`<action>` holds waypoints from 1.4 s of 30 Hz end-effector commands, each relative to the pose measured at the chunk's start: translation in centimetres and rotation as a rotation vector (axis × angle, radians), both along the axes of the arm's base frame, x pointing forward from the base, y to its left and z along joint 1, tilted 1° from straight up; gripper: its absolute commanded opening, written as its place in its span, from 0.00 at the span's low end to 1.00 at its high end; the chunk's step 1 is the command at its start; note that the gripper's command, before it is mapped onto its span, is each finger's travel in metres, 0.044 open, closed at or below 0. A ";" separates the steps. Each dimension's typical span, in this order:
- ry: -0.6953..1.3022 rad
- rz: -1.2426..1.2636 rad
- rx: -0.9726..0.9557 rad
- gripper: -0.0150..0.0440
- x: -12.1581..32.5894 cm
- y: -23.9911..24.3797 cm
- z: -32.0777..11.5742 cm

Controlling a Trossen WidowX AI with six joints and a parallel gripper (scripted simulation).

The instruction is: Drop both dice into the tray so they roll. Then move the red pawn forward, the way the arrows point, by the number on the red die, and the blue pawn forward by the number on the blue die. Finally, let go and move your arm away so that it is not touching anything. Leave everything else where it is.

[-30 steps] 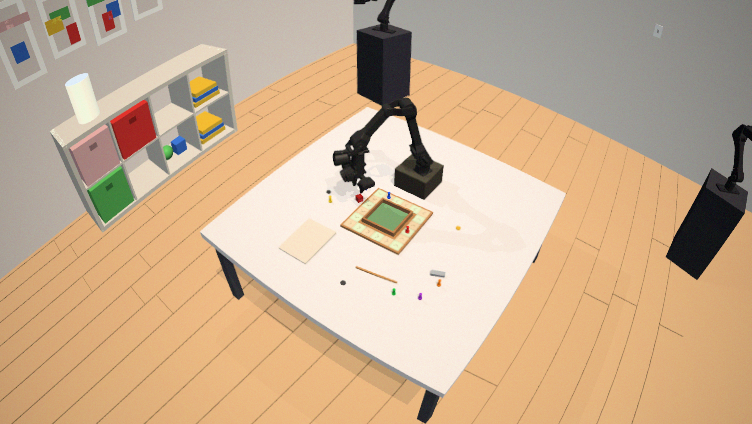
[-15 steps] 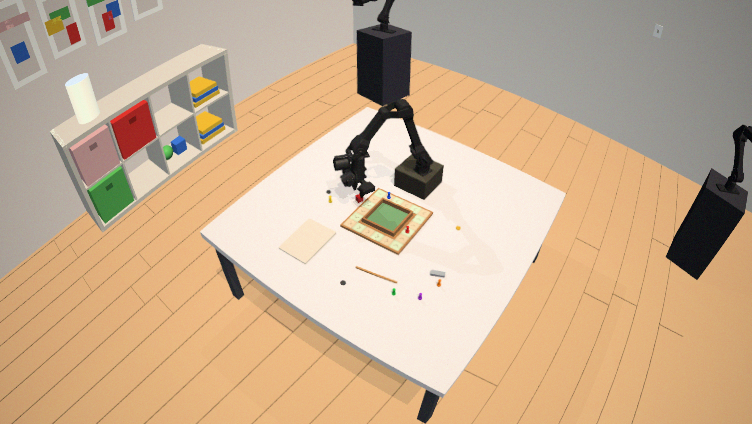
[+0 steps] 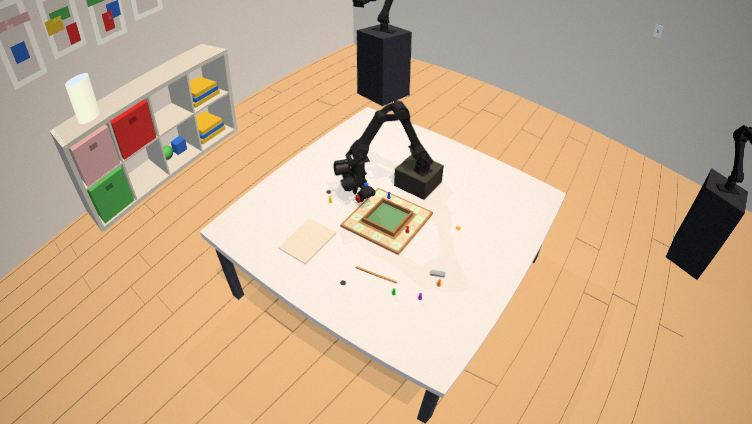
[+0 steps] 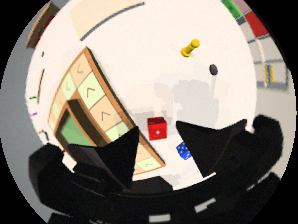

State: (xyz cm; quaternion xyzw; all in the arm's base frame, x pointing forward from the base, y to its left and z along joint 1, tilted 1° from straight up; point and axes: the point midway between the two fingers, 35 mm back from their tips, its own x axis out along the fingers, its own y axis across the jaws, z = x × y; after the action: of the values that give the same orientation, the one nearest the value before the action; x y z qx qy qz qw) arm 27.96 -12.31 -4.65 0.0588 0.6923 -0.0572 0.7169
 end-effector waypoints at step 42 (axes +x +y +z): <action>0.008 0.053 0.003 0.25 -0.2 2.1 11.1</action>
State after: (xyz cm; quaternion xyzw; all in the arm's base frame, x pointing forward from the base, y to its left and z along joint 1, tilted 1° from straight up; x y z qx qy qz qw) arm 27.55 -11.59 6.76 0.0500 0.6947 -0.0470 0.7160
